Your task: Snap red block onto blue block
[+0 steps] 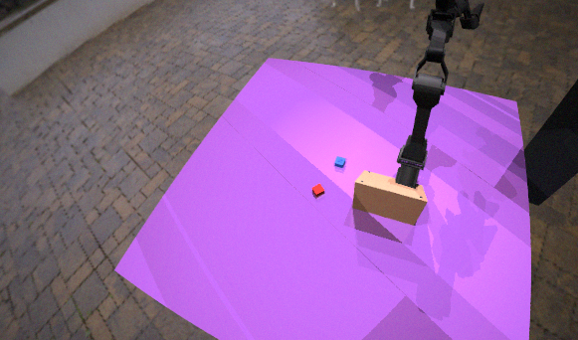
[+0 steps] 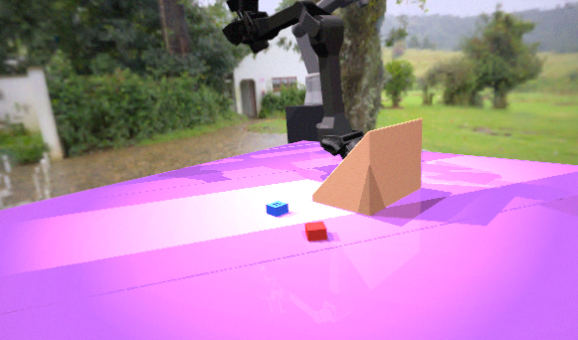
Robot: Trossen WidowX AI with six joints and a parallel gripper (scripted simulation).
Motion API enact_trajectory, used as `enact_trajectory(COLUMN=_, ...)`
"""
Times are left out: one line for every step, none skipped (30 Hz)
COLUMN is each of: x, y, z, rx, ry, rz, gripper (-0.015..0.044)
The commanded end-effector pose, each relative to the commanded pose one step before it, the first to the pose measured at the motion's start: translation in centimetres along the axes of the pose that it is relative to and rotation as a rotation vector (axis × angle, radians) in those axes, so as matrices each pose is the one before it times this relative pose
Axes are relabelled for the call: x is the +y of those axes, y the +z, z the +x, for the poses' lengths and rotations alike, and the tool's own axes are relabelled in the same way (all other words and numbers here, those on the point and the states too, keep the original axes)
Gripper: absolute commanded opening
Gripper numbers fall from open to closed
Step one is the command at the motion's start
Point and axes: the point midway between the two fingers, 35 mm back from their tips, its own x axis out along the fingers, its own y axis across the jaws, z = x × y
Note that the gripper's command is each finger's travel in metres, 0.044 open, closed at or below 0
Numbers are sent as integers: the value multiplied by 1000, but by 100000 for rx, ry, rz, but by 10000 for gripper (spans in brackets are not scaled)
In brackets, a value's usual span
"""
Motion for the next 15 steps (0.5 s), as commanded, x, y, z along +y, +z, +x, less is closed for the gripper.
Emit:
enact_trajectory(x=3689, y=4658, z=384, rx=-14020, ry=9555, rz=11694, gripper=440)
enact_trajectory(x=829, y=818, z=175, rx=-2306, ry=2499, rz=3084, gripper=440)
enact_trajectory(x=840, y=808, z=172, rx=-2259, ry=2540, rz=3055, gripper=440)
enact_trajectory(x=852, y=798, z=170, rx=-2211, ry=2580, rz=3025, gripper=440)
enact_trajectory(x=864, y=788, z=168, rx=-2164, ry=2619, rz=2994, gripper=440)
enact_trajectory(x=876, y=778, z=166, rx=-2116, ry=2658, rz=2962, gripper=440)
enact_trajectory(x=889, y=768, z=164, rx=-2067, ry=2696, rz=2929, gripper=440)
enact_trajectory(x=1154, y=1058, z=148, rx=-3167, ry=3311, rz=2565, gripper=440)
enact_trajectory(x=1235, y=1120, z=151, rx=-3322, ry=3553, rz=2672, gripper=440)
enact_trajectory(x=1248, y=1118, z=148, rx=-3284, ry=3598, rz=2622, gripper=440)
enact_trajectory(x=1262, y=1115, z=144, rx=-3243, ry=3644, rz=2569, gripper=440)
enact_trajectory(x=1271, y=1107, z=141, rx=-3186, ry=3674, rz=2504, gripper=440)
enact_trajectory(x=1157, y=990, z=129, rx=-2826, ry=3343, rz=2204, gripper=440)
enact_trajectory(x=953, y=801, z=108, rx=-2273, ry=2750, rz=1760, gripper=440)
enact_trajectory(x=742, y=615, z=87, rx=-1735, ry=2139, rz=1336, gripper=440)
